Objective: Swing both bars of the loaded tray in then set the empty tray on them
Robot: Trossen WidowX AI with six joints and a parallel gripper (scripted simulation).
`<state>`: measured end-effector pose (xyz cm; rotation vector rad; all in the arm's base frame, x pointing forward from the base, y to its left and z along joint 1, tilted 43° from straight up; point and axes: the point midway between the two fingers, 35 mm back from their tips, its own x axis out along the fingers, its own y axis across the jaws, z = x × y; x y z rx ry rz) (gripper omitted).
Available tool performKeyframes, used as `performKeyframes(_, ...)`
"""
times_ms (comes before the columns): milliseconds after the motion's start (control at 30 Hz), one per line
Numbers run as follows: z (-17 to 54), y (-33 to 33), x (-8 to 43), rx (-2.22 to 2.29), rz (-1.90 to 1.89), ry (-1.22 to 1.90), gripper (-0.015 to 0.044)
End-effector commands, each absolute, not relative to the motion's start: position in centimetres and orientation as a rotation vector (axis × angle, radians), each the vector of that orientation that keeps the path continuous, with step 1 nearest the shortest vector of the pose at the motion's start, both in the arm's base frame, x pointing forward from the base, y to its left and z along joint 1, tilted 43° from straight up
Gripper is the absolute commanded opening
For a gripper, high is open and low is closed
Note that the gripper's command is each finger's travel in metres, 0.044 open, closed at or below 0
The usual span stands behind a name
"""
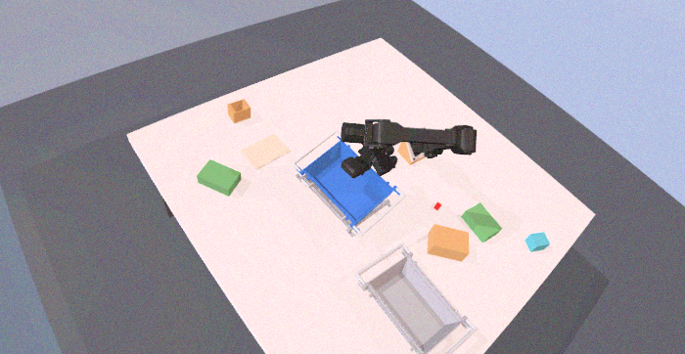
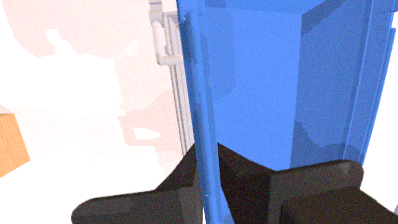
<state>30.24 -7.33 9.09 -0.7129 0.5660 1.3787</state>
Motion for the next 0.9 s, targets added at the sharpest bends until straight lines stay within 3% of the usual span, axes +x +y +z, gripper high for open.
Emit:
performKeyframes(0,8.45,-6.91,29.85,-0.702,1.397,0.584,0.0000)
performKeyframes(867,8.10,-6.72,29.72,-0.702,1.397,0.584,0.0000)
